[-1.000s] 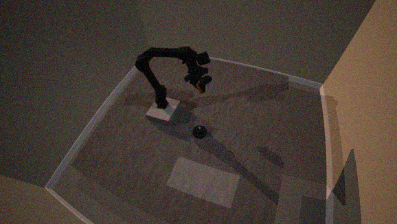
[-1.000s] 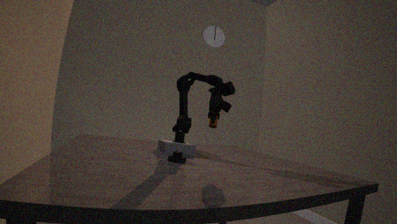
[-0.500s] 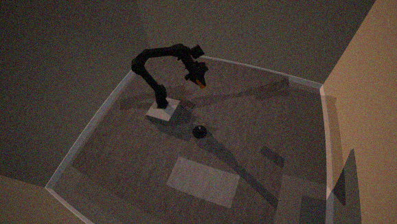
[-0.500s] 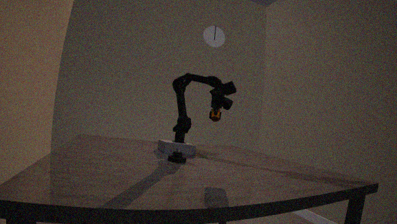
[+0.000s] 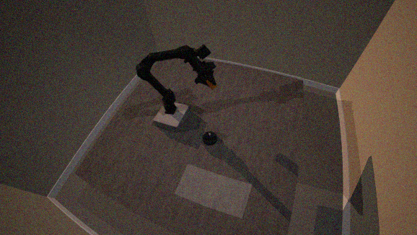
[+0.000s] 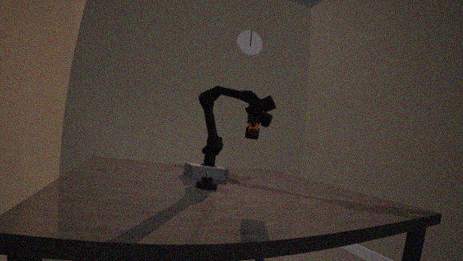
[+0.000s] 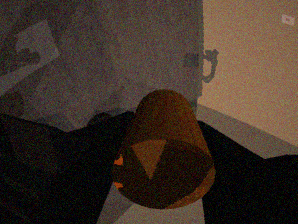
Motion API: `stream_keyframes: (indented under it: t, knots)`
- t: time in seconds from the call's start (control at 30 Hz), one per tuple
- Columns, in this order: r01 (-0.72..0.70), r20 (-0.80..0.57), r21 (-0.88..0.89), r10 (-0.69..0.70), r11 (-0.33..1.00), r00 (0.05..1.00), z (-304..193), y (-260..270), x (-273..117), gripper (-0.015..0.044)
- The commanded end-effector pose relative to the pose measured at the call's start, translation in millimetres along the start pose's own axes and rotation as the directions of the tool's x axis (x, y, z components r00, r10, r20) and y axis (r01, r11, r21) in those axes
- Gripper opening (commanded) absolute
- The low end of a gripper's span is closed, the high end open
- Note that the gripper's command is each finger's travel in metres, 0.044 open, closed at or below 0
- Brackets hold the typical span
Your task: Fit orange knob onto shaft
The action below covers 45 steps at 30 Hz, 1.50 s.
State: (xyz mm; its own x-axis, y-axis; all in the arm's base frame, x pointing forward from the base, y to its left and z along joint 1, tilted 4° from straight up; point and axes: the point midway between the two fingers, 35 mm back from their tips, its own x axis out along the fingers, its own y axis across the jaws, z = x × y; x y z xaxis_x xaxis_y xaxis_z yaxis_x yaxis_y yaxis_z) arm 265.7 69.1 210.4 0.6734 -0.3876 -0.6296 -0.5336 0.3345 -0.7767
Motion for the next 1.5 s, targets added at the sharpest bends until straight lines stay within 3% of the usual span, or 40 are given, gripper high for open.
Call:
stream_keyframes:
  t: [0.0, 0.2, 1.3, 1.47]
  knots:
    - [0.031, 0.001, 0.012, -0.031, 0.999, 1.000, -1, -3, -2, 0.0000]
    - [0.088, 0.001, 0.012, -0.088, 0.996, 0.996, -1, -1, -1, 0.0000]
    - [0.064, -0.001, 0.003, -0.064, 0.998, 0.998, 0, 3, 2, 0.0000]
    - [0.007, 0.001, 0.009, -0.007, 1.000, 1.000, 0, 8, 7, 0.0000]
